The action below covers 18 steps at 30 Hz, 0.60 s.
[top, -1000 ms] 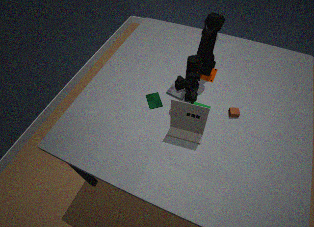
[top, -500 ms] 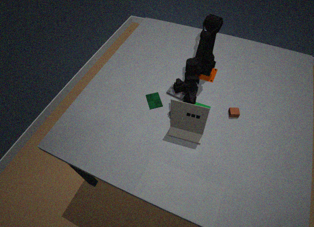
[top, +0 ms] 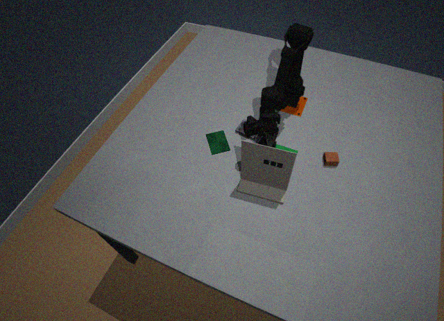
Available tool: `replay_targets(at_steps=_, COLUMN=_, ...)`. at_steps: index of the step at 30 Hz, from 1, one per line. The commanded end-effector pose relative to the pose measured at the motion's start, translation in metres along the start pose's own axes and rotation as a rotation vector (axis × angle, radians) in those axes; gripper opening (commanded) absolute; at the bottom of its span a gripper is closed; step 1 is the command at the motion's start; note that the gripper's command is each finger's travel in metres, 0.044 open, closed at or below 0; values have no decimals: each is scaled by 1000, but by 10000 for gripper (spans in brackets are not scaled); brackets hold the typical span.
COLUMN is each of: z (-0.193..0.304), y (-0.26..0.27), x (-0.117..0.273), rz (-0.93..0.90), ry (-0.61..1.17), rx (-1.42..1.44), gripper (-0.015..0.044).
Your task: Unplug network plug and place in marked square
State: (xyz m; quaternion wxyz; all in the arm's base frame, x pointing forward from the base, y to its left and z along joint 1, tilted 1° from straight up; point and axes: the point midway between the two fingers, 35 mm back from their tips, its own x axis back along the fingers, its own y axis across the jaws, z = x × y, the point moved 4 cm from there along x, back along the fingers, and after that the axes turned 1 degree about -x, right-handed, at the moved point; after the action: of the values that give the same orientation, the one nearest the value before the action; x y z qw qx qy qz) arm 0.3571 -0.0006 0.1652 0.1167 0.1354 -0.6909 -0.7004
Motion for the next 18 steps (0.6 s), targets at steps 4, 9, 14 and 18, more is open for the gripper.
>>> replay_targets(at_steps=4, z=-3, y=0, x=-13, rz=-1, ry=-2, rx=-3, gripper=156)
replay_targets(at_steps=9, z=-4, y=-1, x=-17, rz=-1, ry=-2, rx=-3, gripper=156)
replay_targets(at_steps=14, z=-4, y=-1, x=-17, rz=-1, ry=-2, rx=-3, gripper=84)
replay_targets(at_steps=18, z=-4, y=-1, x=-17, rz=-1, ry=-2, rx=-3, gripper=57)
